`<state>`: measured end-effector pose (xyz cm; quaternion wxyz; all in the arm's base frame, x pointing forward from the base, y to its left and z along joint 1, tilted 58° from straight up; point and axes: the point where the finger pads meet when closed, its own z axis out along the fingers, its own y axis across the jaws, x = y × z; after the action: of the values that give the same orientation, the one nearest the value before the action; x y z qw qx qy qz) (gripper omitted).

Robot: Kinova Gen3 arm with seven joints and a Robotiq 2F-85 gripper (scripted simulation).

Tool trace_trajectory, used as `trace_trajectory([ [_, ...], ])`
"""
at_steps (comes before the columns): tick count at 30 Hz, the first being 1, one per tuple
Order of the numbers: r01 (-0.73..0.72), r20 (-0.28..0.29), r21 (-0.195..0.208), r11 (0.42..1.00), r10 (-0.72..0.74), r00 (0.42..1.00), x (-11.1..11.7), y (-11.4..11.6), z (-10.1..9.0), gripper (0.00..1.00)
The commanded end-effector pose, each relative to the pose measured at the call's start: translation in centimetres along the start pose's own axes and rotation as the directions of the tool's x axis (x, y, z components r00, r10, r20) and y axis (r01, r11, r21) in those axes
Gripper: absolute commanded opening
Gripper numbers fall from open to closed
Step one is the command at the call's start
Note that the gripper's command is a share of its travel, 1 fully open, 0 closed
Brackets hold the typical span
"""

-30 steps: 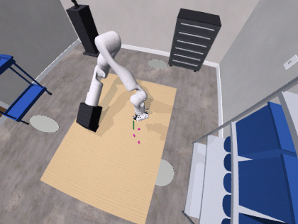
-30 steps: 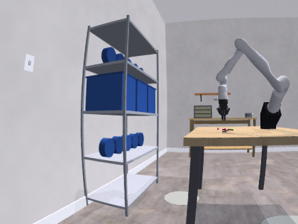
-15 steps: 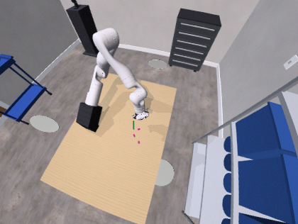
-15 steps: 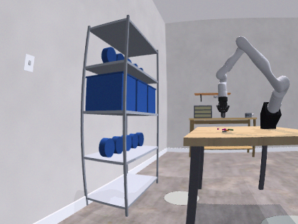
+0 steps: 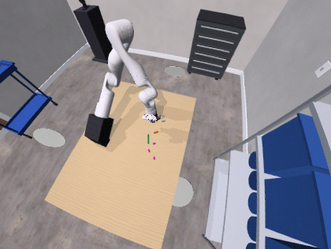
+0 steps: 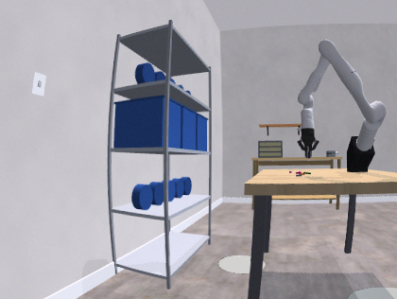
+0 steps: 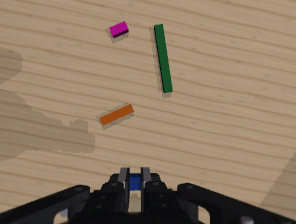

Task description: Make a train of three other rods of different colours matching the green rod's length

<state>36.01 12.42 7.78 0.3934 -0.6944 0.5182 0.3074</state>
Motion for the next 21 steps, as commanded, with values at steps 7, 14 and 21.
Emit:
trace_trajectory([
  [7,-0.047,-0.035,-0.007,0.999,0.046,0.998,-1.44,1.36,-0.76,0.05],
  [14,-0.047,-0.035,-0.007,0.999,0.046,0.998,-1.44,1.36,-0.76,0.05],
  [21,-0.047,-0.035,-0.007,0.999,0.046,0.998,-1.43,1.36,-0.67,0.05],
])
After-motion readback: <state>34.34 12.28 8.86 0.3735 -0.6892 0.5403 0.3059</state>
